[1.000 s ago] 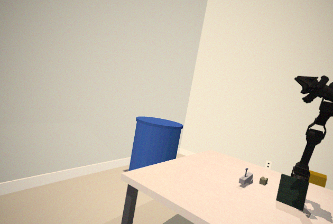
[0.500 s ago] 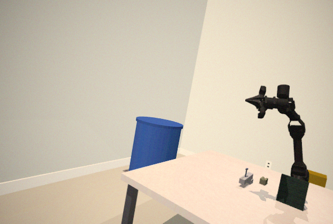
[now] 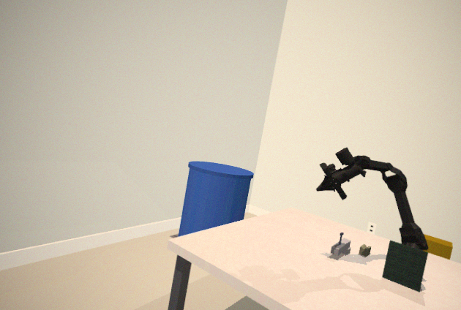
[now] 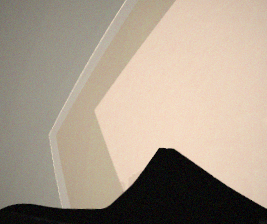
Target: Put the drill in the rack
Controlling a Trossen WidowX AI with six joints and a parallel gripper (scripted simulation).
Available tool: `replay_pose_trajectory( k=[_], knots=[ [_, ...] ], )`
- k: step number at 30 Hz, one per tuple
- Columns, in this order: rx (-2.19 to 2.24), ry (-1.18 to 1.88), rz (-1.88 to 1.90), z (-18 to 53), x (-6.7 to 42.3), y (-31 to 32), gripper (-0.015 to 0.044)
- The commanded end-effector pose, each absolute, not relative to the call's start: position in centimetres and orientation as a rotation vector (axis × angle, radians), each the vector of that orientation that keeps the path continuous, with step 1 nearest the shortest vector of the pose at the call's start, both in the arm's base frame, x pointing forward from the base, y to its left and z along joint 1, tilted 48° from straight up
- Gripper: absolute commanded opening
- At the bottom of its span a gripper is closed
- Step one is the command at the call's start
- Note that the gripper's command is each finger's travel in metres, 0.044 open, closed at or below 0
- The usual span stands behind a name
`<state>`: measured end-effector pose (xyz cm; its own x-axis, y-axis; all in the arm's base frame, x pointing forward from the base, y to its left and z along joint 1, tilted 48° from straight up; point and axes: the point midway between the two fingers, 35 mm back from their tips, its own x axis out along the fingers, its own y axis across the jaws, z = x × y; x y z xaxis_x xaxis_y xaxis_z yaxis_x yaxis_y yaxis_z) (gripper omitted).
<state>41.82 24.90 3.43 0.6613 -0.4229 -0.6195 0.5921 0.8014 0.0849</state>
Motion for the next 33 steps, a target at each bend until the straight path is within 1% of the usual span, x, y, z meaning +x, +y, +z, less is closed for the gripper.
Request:
replay_pose_trajectory(
  k=[1, 5, 9, 13, 33],
  knots=[
    [0.076, 0.780, -0.667, 2.4, 40.3, 18.8, 0.0000],
    [-0.144, 0.989, -0.746, 1.9, 37.6, 12.2, 0.0000],
    [-0.335, 1.231, -0.798, 2.1, 33.7, 6.2, 0.0000],
    [-0.469, 1.452, -0.817, 2.9, 30.0, 2.1, 0.0000],
    [-0.475, 1.463, -0.818, 2.0, 29.5, 0.8, 0.0000]
  ],
)
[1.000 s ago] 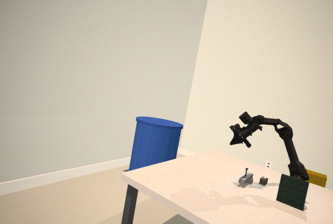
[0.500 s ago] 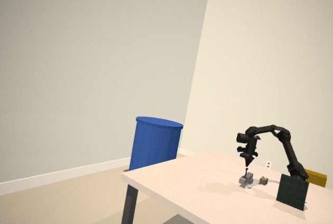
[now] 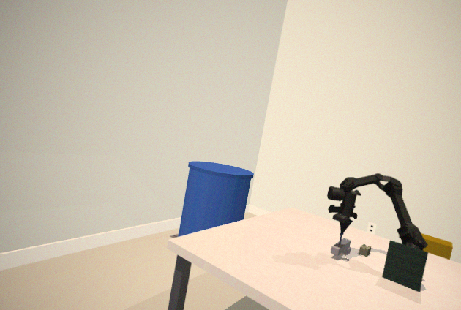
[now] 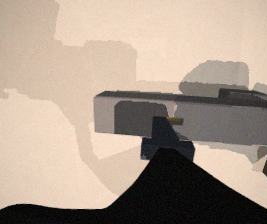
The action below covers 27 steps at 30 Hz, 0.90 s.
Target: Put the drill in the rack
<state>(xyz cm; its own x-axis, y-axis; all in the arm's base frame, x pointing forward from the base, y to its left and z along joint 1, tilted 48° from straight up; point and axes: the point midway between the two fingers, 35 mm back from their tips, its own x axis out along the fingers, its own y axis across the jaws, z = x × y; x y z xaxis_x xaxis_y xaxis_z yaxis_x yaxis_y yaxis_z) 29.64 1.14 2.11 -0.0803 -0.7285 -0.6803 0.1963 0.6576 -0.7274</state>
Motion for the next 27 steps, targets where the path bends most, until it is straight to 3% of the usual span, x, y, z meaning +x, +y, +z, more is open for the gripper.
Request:
replay_pose_trajectory(
  k=[1, 27],
  knots=[
    [-0.475, 1.463, -0.818, 1.97, 29.55, 0.81, 0.0000],
    [-0.475, 1.462, -0.818, 1.36, 29.58, 0.21, 0.0000]
  ],
)
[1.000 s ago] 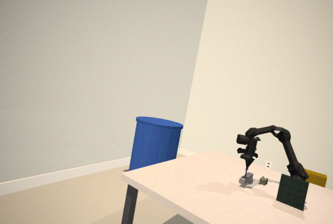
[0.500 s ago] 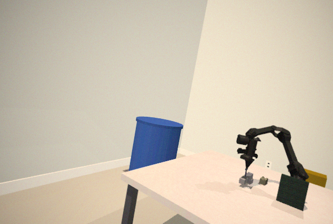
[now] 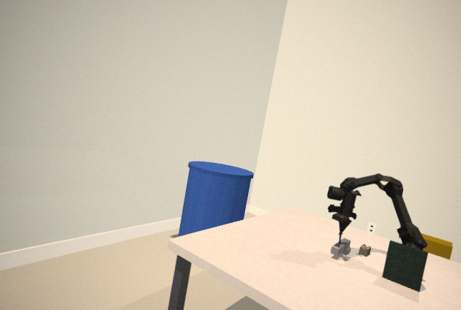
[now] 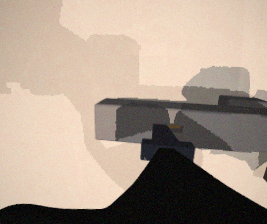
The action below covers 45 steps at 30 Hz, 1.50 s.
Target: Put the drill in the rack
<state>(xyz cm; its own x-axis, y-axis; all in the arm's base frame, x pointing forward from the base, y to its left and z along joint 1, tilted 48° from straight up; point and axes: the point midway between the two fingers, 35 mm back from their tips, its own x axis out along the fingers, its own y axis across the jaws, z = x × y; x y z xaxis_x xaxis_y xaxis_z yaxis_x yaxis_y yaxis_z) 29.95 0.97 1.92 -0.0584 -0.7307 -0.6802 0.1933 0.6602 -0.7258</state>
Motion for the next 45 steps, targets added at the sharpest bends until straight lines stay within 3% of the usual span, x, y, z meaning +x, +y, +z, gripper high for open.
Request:
replay_pose_trajectory(
  k=[1, 45],
  knots=[
    [-0.475, 1.462, -0.818, 1.3, 29.6, 0.2, 0.0000],
    [-0.476, 1.462, -0.819, 0.6, 28.9, -0.8, 0.0000]
  ],
)
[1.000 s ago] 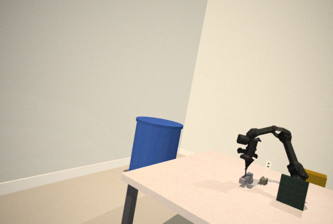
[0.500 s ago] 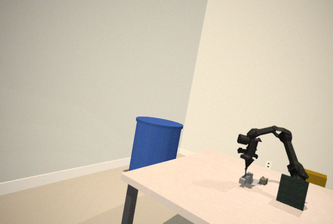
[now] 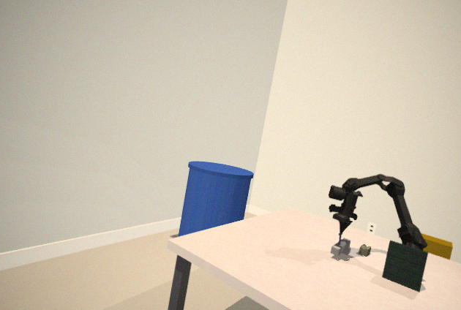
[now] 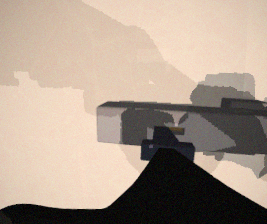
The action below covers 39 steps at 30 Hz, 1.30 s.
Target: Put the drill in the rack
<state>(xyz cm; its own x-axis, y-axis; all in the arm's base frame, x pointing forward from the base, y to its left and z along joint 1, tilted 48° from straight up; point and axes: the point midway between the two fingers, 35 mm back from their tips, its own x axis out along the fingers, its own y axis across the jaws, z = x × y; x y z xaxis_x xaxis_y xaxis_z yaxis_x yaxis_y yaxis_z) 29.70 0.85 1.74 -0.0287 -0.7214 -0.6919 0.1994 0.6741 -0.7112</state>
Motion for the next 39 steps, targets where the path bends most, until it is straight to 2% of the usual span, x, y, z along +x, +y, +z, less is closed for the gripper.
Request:
replay_pose_trajectory(
  k=[1, 39],
  knots=[
    [-0.476, 1.462, -0.819, 0.55, 28.87, -0.87, 0.0000],
    [-0.476, 1.462, -0.819, 0.43, 28.94, -1.48, 0.0000]
  ],
)
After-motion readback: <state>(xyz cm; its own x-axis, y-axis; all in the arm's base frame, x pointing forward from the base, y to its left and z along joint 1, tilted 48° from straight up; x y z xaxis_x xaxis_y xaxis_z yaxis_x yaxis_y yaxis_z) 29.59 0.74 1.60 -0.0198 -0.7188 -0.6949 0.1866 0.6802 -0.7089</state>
